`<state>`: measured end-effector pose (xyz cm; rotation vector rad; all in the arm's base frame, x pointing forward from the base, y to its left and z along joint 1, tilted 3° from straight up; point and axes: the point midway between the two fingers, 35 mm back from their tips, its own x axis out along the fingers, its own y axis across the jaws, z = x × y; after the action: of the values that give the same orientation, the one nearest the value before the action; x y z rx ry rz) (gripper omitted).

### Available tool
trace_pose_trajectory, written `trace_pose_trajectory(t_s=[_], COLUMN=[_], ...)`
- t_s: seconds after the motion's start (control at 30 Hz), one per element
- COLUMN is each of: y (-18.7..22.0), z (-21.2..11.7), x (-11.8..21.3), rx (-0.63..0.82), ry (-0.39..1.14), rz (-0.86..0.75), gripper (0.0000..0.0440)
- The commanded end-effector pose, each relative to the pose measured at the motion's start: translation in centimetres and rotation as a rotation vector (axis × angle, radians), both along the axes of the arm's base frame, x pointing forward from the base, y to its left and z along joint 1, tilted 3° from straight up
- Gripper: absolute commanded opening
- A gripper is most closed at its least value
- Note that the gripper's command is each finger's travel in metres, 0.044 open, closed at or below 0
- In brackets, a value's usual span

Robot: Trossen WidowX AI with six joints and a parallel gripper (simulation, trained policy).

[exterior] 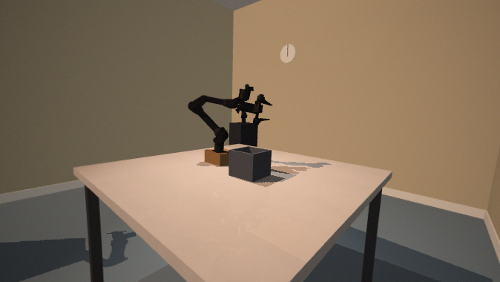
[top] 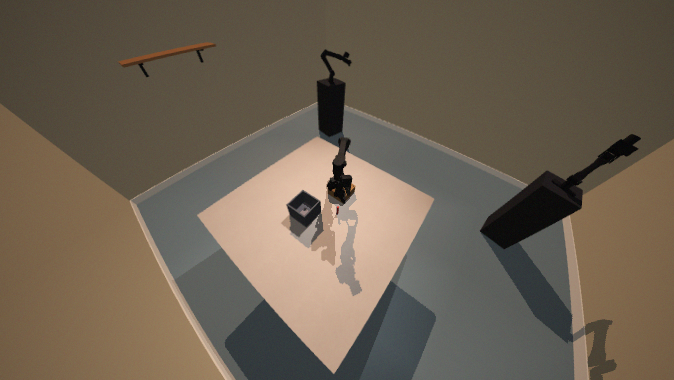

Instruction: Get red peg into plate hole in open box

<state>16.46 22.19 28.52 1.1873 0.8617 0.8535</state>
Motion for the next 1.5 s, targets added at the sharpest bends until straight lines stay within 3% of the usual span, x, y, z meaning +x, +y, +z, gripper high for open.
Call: trace_pose_trajectory(t_s=[0.0, 0.43, 1.03, 1.47], y=[-0.6, -3.1, -5.4, -5.8], z=[-0.7, -4.2, -10.4, -14.5], x=[1.0, 2.1, -1.0, -3.0], rx=[-0.044, -0.196, -0.399, -0.591], ry=[0.097, 0.501, 1.061, 1.298], rz=[-0.048, -0.191, -0.365, -0.481], gripper=[0.044, 0.044, 0.0438, 0.044])
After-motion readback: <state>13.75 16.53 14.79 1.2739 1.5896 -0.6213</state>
